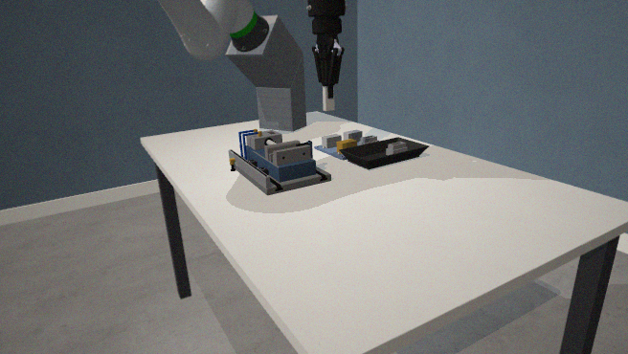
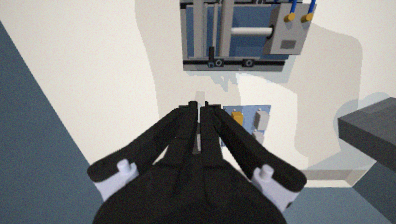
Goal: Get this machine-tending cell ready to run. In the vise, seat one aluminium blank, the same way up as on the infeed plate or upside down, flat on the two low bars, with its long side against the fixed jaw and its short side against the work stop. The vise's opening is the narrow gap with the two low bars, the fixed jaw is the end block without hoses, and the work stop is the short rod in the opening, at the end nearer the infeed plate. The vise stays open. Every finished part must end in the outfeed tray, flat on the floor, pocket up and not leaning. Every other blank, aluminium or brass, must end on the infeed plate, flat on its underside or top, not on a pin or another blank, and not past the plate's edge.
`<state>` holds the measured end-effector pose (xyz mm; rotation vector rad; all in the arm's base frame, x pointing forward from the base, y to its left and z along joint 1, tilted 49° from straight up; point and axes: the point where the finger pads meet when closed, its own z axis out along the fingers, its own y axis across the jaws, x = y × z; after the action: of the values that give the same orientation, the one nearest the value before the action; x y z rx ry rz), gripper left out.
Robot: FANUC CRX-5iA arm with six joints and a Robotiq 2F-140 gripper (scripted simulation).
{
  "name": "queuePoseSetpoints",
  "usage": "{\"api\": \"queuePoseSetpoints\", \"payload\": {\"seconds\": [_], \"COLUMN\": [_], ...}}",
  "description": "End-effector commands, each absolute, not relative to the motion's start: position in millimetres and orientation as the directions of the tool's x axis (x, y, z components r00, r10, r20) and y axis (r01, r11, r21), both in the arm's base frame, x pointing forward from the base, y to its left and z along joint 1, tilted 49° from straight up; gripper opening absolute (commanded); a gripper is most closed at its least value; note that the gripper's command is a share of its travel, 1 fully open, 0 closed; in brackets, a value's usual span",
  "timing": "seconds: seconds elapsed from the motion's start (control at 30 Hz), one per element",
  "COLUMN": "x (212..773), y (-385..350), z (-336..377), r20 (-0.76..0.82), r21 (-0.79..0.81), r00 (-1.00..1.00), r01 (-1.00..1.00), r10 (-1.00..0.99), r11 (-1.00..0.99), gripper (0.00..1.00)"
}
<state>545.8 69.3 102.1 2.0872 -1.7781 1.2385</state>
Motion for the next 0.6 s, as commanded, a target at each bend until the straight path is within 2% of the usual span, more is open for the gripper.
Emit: {"api": "queuePoseSetpoints", "payload": {"seconds": [0.0, 0.57], "x": [533.1, 529.0], "y": [35.4, 25.5], "z": [123.0, 127.8], "r20": [0.647, 0.648], "r21": [-0.395, -0.395], "r00": [-0.032, -0.032], "r01": [-0.869, -0.868], "r10": [-0.762, -0.761], "r11": [-0.299, -0.300], "gripper": [0.00, 0.00]}}
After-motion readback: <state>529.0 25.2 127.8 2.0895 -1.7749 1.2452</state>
